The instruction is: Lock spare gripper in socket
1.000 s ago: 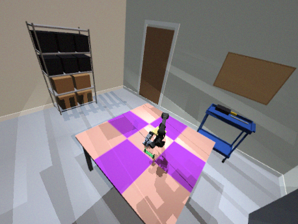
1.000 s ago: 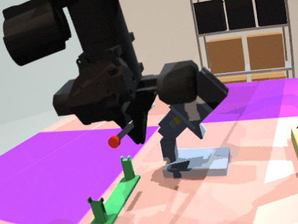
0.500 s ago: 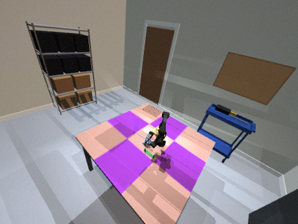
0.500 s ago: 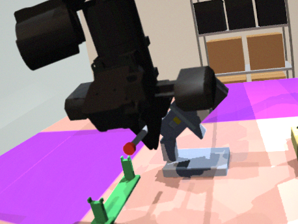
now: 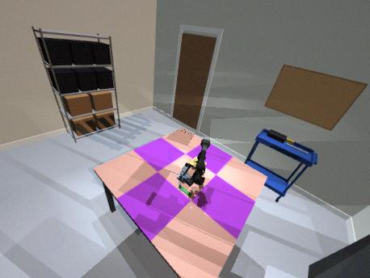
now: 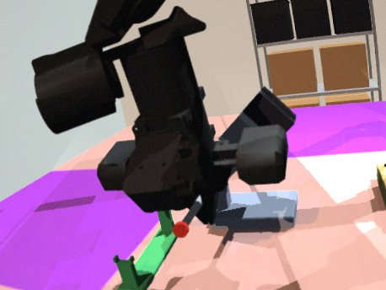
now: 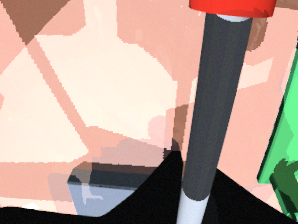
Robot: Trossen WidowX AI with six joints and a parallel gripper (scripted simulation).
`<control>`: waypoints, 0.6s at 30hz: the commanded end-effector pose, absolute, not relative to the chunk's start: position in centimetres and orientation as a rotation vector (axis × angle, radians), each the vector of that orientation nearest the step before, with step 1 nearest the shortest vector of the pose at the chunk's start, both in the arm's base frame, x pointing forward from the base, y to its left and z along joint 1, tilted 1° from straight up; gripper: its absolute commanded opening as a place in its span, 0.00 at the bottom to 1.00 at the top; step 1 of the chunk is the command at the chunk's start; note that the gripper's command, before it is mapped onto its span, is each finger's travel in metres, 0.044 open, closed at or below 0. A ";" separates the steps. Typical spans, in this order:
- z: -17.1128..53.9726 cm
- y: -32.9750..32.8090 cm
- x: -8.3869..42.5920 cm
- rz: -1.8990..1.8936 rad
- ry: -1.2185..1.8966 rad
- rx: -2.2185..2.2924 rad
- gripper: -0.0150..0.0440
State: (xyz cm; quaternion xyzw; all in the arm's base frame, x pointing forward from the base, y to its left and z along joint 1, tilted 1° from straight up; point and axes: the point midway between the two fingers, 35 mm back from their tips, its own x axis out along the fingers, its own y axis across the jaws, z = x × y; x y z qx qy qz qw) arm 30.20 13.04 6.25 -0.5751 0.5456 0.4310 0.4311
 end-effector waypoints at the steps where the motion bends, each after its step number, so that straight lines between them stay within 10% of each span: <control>1: 6.5 12.8 30.3 1.078 1.358 -1.430 0.25; 18: 6.4 11.7 30.3 1.074 1.355 -1.431 0.25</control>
